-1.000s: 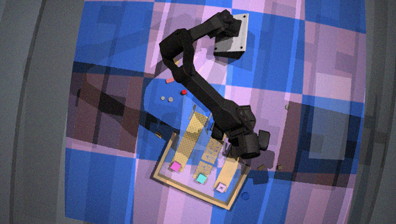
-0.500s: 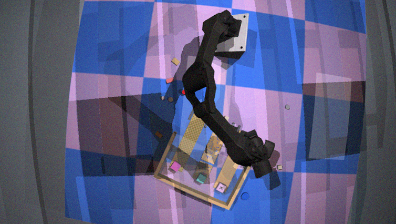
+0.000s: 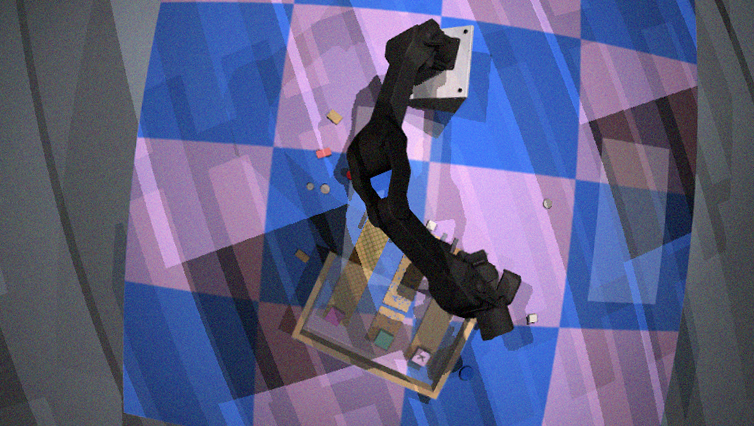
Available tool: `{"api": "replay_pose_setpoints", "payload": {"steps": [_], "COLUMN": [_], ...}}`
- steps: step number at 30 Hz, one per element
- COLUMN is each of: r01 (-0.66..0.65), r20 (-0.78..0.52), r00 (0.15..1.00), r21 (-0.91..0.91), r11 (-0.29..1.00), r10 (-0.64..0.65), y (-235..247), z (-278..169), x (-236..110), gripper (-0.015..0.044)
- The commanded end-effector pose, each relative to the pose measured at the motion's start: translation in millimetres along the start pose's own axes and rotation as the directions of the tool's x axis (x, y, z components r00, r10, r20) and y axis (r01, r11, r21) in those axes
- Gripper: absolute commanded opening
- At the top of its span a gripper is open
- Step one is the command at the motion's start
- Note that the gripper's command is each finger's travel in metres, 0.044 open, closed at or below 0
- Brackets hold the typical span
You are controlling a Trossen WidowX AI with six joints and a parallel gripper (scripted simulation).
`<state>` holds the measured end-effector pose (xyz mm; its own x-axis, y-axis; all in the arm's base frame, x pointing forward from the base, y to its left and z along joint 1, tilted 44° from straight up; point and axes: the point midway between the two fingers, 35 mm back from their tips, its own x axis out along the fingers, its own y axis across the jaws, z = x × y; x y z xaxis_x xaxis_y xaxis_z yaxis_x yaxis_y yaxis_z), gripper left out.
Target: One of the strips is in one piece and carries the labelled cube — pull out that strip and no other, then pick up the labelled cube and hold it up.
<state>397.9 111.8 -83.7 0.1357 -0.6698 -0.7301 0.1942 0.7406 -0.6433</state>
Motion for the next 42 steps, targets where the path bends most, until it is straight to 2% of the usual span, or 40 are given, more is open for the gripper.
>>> {"api": "replay_pose_setpoints", "payload": {"steps": [1, 28, 42], "r01": [0.007, 0.01, 0.01], "r20": [-0.004, -0.003, -0.003], "r00": [1.0, 1.0, 1.0], "r21": [-0.006, -0.006, -0.006], "r11": [1.0, 1.0, 1.0], "r10": [-0.007, -0.01, -0.01], "y": [-0.2, 0.6, 0.6], "z": [-1.9, -3.1, -3.2], "x": [9.5, 53.4, 54.5], "gripper": [0.0, 0.0, 0.0]}}
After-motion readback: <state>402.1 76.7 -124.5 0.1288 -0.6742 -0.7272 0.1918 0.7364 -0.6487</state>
